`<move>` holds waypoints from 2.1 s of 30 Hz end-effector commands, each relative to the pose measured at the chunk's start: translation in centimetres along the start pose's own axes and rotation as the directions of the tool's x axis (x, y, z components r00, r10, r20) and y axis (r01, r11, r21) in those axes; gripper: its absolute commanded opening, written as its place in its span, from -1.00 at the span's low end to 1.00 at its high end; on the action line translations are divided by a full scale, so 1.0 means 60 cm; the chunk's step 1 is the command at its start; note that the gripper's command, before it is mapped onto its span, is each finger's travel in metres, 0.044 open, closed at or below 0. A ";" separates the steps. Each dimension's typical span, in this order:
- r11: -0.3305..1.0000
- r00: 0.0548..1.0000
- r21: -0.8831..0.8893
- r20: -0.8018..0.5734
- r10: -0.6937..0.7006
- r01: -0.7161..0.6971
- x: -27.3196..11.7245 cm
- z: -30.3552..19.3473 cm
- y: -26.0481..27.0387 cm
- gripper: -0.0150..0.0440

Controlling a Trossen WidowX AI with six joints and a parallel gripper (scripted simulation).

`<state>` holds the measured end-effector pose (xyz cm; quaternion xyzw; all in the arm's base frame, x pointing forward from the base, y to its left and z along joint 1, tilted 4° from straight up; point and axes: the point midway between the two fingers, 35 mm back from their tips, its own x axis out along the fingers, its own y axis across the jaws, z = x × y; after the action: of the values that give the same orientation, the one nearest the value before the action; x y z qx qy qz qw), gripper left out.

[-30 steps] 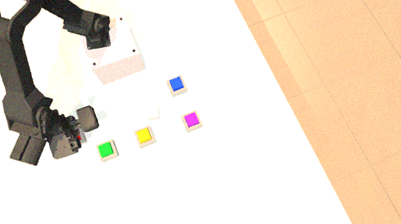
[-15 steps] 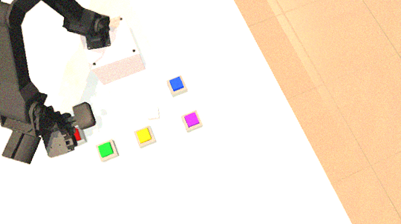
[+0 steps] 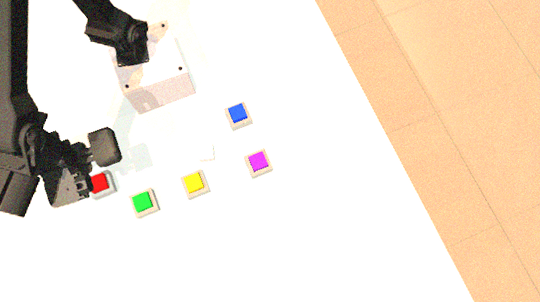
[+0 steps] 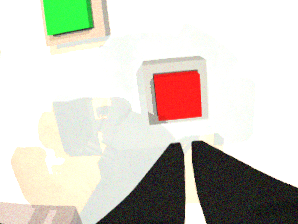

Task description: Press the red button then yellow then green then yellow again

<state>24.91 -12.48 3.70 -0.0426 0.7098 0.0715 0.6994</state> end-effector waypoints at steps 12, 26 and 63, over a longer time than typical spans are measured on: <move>1.000 1.000 -0.015 0.012 0.018 -0.018 -0.011 0.119 0.299 -0.42; 1.000 1.000 -0.015 0.012 0.019 -0.019 0.092 0.119 0.305 -0.42; 1.000 1.000 -0.015 0.011 0.019 -0.019 0.146 0.120 0.306 -0.42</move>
<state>28.97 7.10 -4.31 -0.0424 0.7044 0.0838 0.7036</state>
